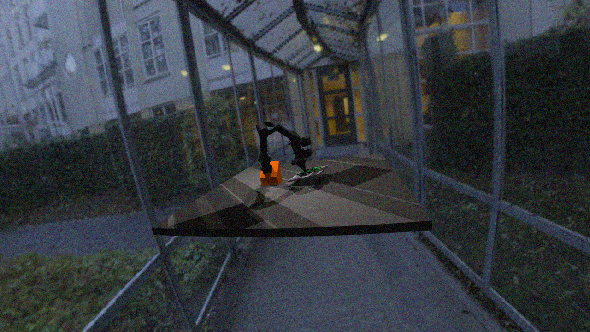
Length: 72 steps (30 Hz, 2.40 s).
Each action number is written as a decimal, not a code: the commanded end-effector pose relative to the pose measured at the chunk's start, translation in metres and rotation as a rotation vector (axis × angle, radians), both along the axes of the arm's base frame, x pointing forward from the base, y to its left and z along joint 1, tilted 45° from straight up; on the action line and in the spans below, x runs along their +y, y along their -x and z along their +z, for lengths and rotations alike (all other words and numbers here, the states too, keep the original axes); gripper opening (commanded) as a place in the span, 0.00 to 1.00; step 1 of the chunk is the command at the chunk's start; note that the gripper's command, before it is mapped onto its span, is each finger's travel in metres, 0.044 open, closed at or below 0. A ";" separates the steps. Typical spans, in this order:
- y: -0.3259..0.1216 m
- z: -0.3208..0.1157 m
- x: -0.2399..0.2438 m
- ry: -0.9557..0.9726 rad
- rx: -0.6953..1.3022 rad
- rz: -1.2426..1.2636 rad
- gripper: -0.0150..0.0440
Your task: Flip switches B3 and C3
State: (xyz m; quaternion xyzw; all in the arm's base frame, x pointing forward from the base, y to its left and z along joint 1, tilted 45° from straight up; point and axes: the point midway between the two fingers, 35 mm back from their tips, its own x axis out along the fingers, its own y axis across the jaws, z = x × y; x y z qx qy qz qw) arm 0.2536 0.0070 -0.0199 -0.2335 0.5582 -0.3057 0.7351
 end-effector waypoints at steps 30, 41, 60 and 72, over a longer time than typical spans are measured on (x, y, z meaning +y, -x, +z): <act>-0.001 -0.003 -0.004 0.004 0.002 0.004 0.25; -0.001 -0.004 -0.005 0.005 0.002 0.004 0.25; -0.021 0.042 0.058 -0.004 0.020 -0.013 0.25; -0.021 0.042 0.058 -0.004 0.020 -0.013 0.25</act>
